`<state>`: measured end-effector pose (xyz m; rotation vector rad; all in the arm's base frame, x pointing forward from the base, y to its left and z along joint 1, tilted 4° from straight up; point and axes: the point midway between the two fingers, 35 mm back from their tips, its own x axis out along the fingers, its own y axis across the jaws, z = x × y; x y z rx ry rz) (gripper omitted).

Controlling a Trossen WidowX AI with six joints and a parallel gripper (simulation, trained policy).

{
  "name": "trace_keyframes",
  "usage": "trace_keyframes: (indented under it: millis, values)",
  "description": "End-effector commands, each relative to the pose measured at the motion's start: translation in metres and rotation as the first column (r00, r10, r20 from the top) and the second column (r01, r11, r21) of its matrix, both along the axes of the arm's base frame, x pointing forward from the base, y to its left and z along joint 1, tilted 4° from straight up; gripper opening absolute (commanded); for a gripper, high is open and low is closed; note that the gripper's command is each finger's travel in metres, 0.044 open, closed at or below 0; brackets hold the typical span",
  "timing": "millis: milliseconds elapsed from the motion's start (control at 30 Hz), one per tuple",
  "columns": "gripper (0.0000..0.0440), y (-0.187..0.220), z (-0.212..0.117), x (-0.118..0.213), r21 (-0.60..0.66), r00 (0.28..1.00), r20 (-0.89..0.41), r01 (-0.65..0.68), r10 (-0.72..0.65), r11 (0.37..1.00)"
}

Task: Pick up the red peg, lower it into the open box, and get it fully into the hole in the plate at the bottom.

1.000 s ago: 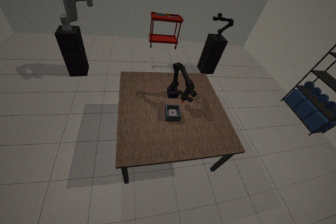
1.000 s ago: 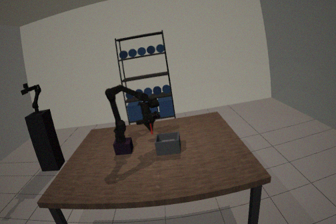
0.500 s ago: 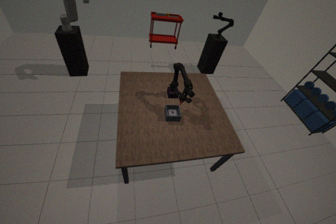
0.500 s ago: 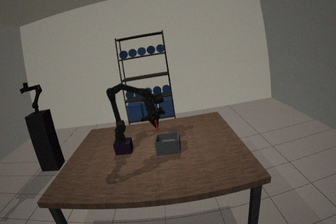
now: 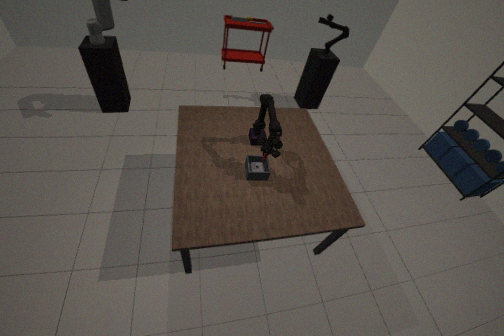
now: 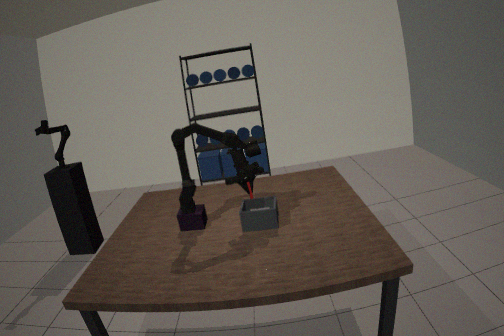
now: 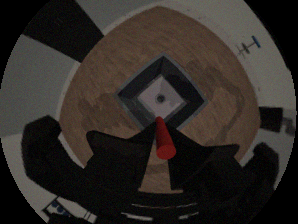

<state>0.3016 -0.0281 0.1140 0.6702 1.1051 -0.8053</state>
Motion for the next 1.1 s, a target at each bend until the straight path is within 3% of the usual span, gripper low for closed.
trace_keyframes:
  millis: [0,633,867,933,1067]
  values:
    - [0.0001,-0.014,-0.003,0.011,0.009,1.000,0.011,0.019,-0.019,1.000]
    - [0.0010,-0.043,-0.044,0.033,0.065,0.998,-0.040,0.053,-0.051,0.996]
    - [0.0154,-0.049,-0.062,0.034,0.062,0.996,-0.086,0.026,-0.020,0.998]
    - [0.0168,-0.050,-0.065,0.035,0.060,0.995,-0.101,0.017,-0.010,0.998]
    - [0.0273,-0.056,-0.064,0.047,0.053,0.996,-0.094,0.005,0.000,0.999]
